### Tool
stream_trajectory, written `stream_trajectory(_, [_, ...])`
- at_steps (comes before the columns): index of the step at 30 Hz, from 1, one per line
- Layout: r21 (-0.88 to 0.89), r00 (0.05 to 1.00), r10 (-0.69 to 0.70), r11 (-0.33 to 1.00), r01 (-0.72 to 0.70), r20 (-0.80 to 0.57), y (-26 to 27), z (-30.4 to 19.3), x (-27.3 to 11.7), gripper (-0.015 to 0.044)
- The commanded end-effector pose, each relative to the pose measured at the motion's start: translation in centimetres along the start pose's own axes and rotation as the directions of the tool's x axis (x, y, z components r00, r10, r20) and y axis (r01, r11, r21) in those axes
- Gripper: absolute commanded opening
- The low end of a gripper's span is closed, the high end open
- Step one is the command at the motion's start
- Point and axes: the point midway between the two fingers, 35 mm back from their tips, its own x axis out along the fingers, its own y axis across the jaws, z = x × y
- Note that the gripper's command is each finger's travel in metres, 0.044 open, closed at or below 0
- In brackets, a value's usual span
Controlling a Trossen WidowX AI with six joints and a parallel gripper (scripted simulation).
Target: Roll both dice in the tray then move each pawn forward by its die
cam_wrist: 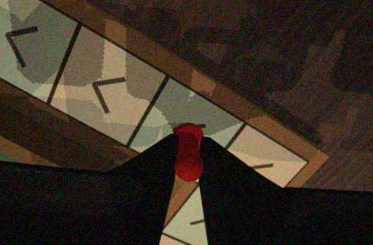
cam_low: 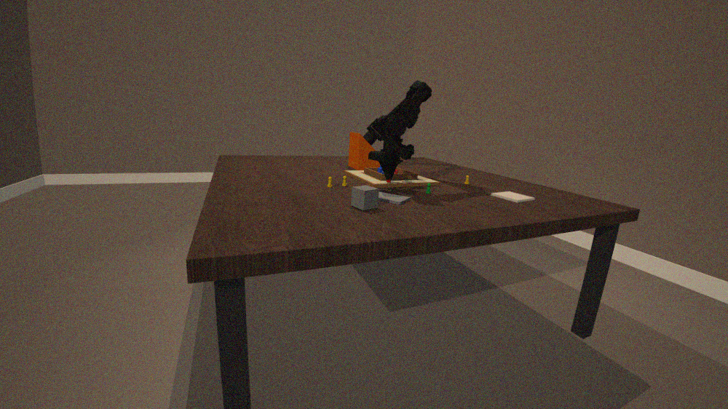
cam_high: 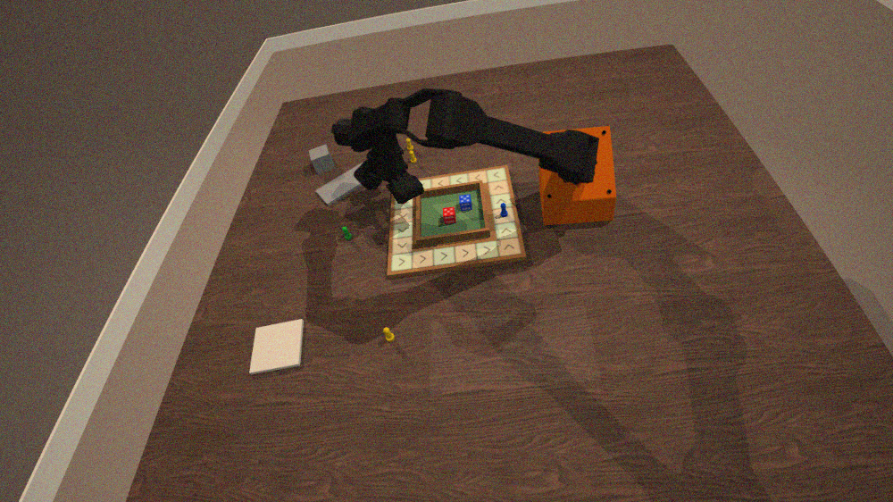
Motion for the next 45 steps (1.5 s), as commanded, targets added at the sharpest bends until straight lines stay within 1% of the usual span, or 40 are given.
stream_trajectory(1, [0.006,1.000,0.005,1.000,-0.005,0.001,0.1,-0.1,0.2,0.0009])
stream_trajectory(3, [0.006,1.000,0.005,1.000,-0.005,0.001,0.1,-0.1,0.2,0.0000])
stream_trajectory(7, [0.006,1.000,0.004,1.000,-0.004,0.001,0.0,0.0,-0.3,0.0000])
stream_trajectory(23, [0.006,1.000,-0.001,1.000,0.001,-0.003,-0.6,-0.2,-11.5,0.0000])
stream_trajectory(25, [0.006,1.000,0.000,1.000,0.000,-0.003,-0.4,-0.3,-12.5,0.0000])
stream_trajectory(31, [0.007,1.000,-0.002,1.000,0.002,-0.005,0.3,0.1,-12.3,0.0000])
stream_trajectory(45, [0.015,1.000,-0.012,1.000,0.012,-0.010,7.8,3.4,-9.1,0.0000])
